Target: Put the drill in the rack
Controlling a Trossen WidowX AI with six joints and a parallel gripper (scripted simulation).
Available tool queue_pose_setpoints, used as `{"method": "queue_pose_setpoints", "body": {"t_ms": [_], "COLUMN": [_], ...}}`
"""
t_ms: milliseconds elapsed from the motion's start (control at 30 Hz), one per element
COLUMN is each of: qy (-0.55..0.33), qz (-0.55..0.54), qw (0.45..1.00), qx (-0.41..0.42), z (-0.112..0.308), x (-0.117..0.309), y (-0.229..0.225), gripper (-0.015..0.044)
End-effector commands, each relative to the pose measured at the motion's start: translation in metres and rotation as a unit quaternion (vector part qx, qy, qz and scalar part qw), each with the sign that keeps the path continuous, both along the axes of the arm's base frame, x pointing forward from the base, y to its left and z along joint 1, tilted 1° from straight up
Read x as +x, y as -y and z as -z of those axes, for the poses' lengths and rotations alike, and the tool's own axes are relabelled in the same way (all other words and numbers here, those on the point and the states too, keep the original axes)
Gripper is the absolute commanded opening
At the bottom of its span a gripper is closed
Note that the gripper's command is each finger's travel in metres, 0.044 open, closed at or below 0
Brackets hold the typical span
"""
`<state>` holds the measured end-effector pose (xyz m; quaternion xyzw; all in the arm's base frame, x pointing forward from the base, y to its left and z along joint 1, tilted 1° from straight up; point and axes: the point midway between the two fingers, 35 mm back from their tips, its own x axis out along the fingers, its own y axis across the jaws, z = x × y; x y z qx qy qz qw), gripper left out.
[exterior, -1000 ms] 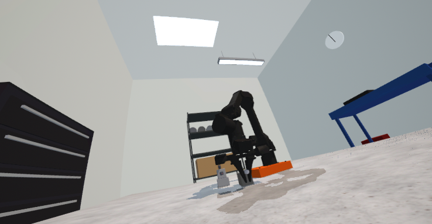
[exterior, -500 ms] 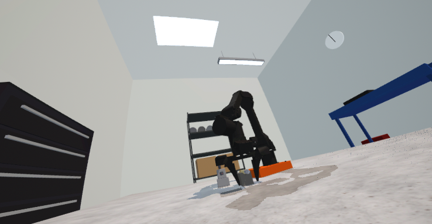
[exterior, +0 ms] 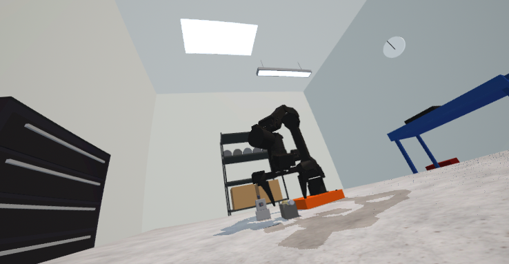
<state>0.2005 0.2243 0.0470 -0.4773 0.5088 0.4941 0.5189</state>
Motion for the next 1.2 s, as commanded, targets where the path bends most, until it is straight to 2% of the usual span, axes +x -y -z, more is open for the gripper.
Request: {"method": "queue_pose_setpoints", "body": {"t_ms": [0,233,367,633,700,900,1167], "qy": [0.003,0.003,0.001,0.024,0.037,0.082,0.134], "qz": [0.001,0.001,0.011,0.158,0.226,0.482,0.744], "qw": [1.0,1.0,1.0,0.987,0.972,0.867,0.632], "qx": [0.001,0.001,0.005,0.035,0.046,0.094,0.169], "z": [-0.018,-0.044,-0.039,-0.037,-0.034,-0.023,-0.014], "x": [0.001,0.002,0.006,0.052,0.071,0.142,0.221], "y": [0.0,0.0,0.003,0.023,0.03,0.07,0.162], "gripper": [0.044,0.044,0.044,0.044,0.044,0.044,0.044]}}
